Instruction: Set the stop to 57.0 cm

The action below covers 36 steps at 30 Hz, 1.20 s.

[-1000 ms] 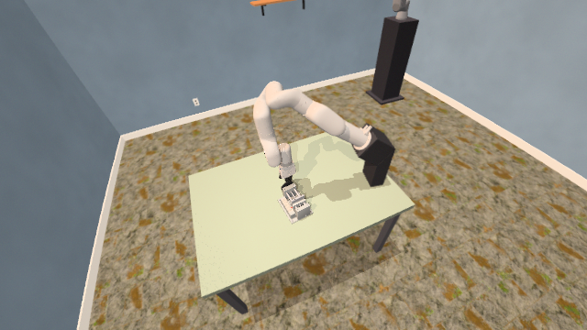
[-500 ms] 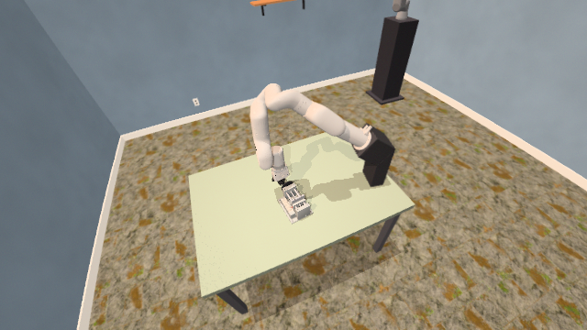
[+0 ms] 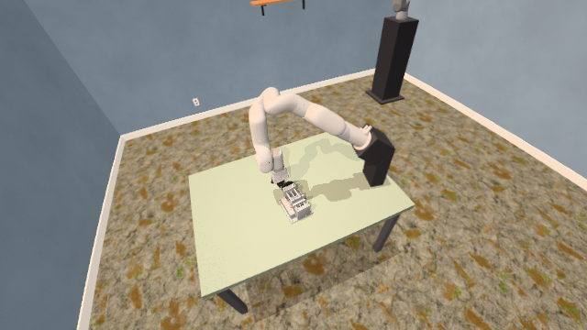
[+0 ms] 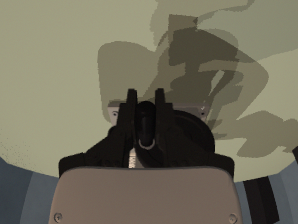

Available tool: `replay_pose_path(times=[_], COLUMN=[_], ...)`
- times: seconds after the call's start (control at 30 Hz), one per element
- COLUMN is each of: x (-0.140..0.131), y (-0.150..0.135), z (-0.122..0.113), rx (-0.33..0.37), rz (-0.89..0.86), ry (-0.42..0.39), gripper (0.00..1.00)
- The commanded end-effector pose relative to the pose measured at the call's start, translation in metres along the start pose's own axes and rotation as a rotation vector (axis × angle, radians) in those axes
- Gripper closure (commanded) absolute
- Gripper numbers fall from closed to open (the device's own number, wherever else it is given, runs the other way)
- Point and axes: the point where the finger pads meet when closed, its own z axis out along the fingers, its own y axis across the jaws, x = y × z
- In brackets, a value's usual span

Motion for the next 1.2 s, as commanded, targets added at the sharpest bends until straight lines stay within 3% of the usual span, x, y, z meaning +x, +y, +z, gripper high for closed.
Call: replay_pose_path(times=[0.0, 0.77, 0.97, 1.17], x=[0.000, 0.000, 0.000, 0.000], y=[0.000, 0.005, 0.028, 0.041], z=[0.002, 0.019, 0.032, 0.030], rx=[-0.001, 0.000, 0.000, 0.000], rz=[0.001, 0.000, 0.000, 0.000], ry=[-0.004, -0.004, -0.004, -0.004], gripper=[0.94, 0.94, 0.94, 0.94])
